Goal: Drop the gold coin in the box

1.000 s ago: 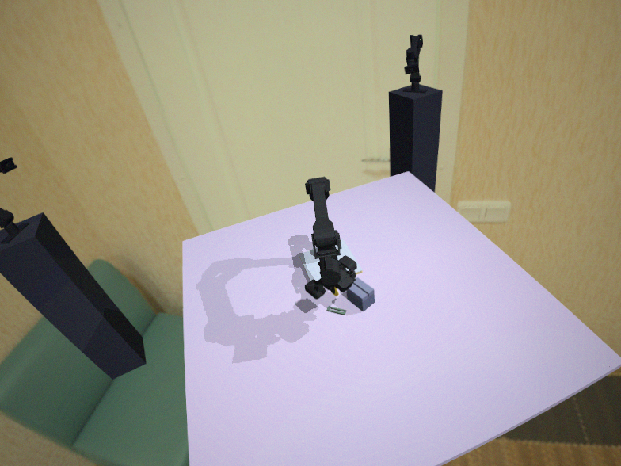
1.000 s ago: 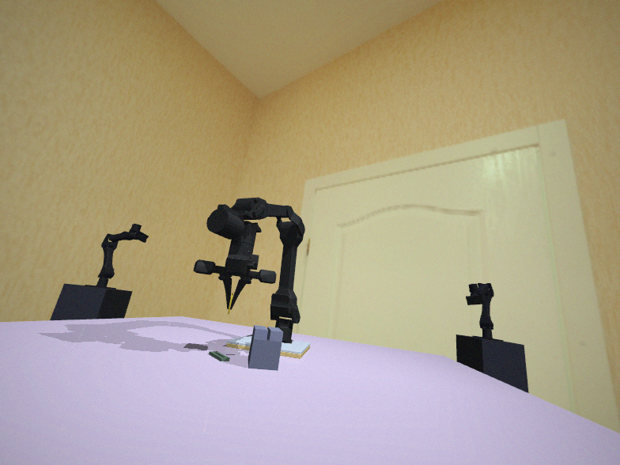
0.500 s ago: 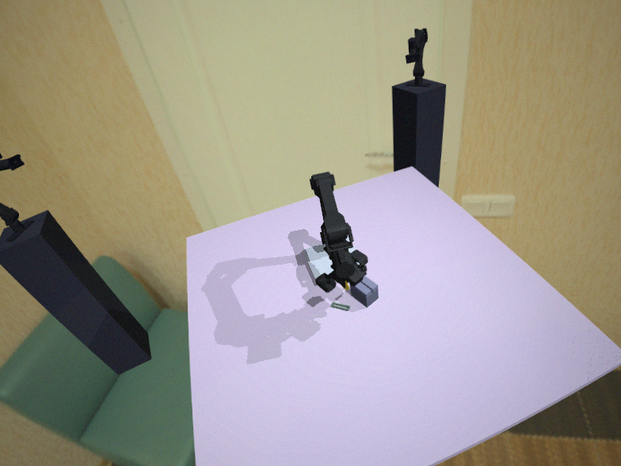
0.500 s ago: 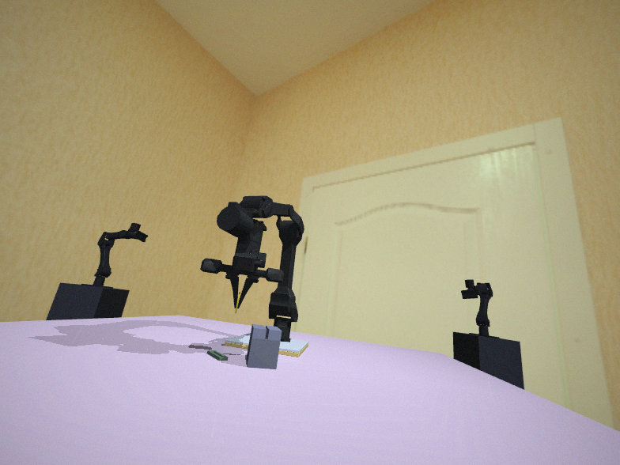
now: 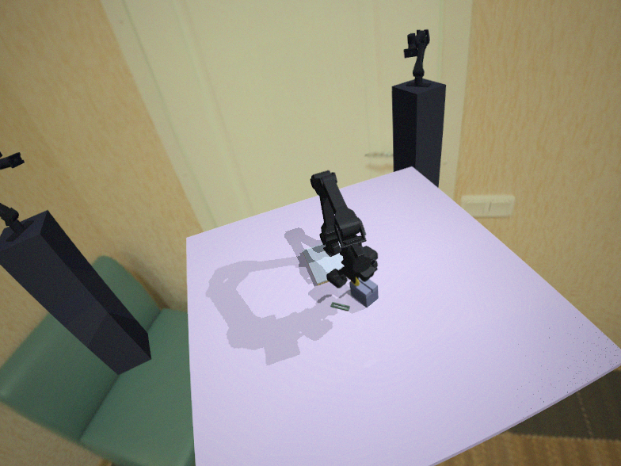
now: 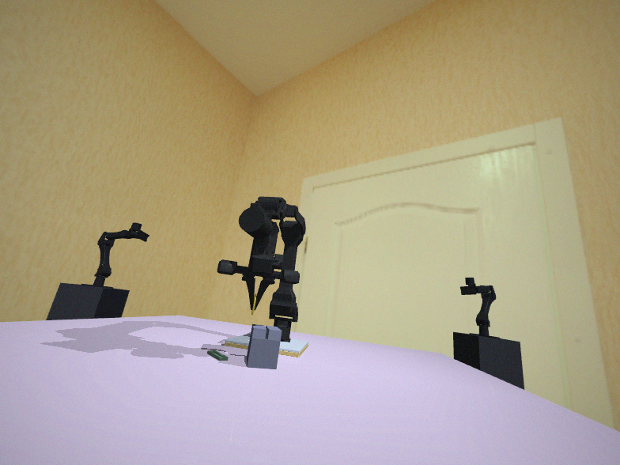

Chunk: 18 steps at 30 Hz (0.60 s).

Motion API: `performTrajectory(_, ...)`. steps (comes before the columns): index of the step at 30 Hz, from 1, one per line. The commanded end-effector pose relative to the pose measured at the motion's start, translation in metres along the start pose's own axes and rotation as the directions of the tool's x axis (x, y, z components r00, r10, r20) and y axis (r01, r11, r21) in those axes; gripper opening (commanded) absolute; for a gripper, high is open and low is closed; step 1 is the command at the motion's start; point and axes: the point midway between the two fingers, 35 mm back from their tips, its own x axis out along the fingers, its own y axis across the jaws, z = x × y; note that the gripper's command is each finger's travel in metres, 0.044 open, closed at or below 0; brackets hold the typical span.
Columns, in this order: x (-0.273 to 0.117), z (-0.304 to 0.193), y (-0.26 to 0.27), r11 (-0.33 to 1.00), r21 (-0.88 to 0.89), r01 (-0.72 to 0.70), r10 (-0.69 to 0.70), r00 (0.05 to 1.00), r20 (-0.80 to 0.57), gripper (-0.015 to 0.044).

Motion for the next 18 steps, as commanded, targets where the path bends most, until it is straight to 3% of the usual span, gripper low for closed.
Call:
performTrajectory(1, 0.002, 0.001, 0.012, 1.0, 0.005, -0.002, 0.002, 1.0, -0.007, 0.0)
performTrajectory(18, 0.0, 0.007, 0.03, 1.0, 0.005, -0.004, 0.004, 1.0, -0.001, 0.0)
